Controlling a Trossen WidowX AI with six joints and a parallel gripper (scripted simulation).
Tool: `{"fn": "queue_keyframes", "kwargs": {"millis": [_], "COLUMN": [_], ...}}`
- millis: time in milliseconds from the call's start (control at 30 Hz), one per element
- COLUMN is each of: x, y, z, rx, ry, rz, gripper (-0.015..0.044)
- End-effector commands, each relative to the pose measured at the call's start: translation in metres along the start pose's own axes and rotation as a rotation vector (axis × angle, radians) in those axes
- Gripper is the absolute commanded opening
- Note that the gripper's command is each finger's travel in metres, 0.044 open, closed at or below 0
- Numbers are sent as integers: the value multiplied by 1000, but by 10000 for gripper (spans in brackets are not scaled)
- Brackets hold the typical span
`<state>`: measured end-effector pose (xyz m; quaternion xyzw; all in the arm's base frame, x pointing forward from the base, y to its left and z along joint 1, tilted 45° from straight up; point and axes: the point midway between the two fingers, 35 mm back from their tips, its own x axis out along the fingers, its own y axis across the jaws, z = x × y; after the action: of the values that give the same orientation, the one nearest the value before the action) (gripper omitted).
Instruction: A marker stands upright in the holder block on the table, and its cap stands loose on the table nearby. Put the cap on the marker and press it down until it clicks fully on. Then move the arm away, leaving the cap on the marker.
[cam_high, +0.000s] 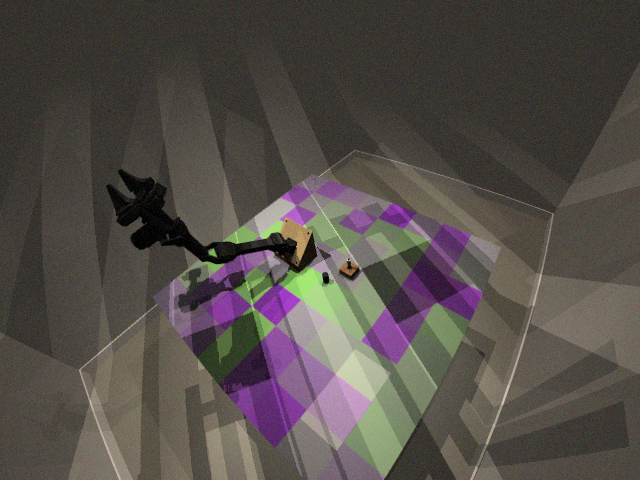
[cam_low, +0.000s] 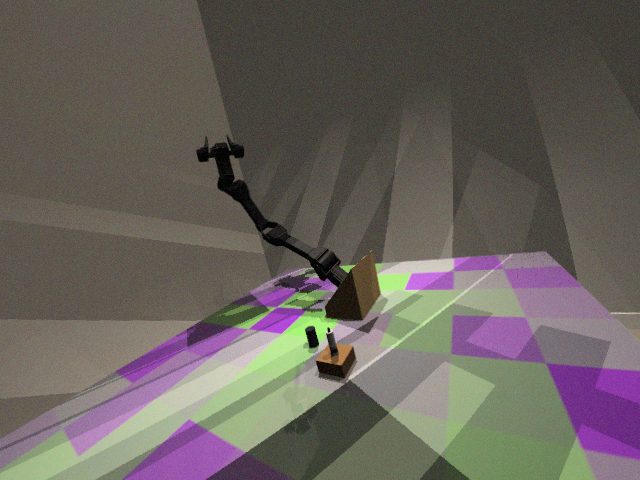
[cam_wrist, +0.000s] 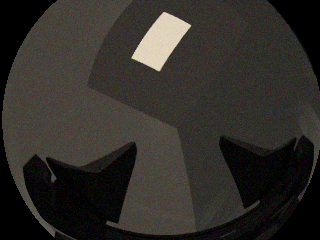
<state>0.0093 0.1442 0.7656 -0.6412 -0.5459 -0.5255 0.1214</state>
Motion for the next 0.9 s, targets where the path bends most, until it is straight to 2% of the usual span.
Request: {"fn": "queue_keyframes", "kwargs": {"millis": [0,167,500,667,867], "x": [0,-3,-33,-72,-136], "y": [0,11,29,36,41], "z": [1,45,199,276,359], "rx": [-4,-89,-127,-155,-192], "ry": [-4,-135,-566,-813,-1124], "rz": [2,52,137,164,171], "gripper": [374,243,243,243,243]}}
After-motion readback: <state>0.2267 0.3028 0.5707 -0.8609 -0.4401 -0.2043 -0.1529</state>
